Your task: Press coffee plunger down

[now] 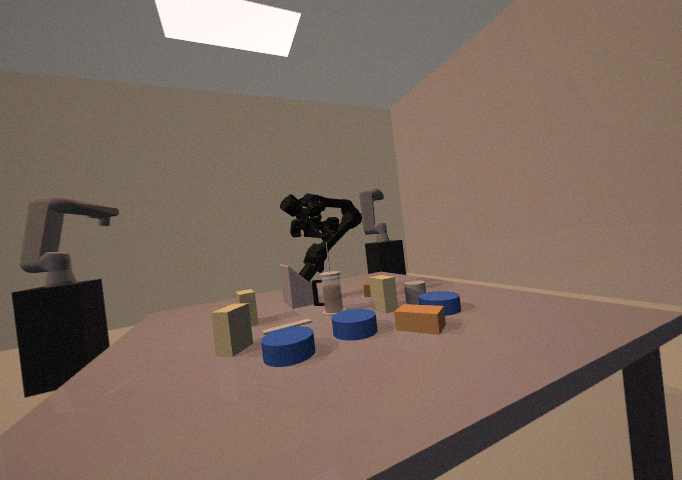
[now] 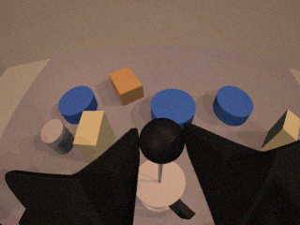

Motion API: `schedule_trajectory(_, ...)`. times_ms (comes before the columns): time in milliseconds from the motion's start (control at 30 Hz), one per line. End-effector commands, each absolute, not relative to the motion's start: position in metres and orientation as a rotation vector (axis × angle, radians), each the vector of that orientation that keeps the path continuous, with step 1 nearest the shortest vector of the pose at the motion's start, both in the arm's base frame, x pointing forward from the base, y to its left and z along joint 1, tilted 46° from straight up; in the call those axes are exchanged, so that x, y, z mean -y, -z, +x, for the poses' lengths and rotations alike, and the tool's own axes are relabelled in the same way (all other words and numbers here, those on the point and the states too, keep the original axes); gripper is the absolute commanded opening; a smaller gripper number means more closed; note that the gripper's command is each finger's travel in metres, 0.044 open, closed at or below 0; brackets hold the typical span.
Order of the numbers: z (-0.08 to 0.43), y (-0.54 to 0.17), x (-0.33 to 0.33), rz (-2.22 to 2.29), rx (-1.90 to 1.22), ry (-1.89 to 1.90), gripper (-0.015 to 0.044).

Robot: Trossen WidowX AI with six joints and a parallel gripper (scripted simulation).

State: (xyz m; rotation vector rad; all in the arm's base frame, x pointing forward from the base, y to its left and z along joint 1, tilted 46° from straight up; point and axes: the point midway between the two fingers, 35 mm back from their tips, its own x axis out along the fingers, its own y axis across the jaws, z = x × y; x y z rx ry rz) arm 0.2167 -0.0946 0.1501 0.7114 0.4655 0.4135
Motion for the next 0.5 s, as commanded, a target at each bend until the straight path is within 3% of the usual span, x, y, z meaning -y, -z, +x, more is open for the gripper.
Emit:
schedule_trajectory(0,0.217,-0.151,0.095,0.715,-0.463,-0.413,0.0124)
schedule_trajectory(467,0.218,-0.138,0.085,0.712,-0.473,-0.412,0.0124)
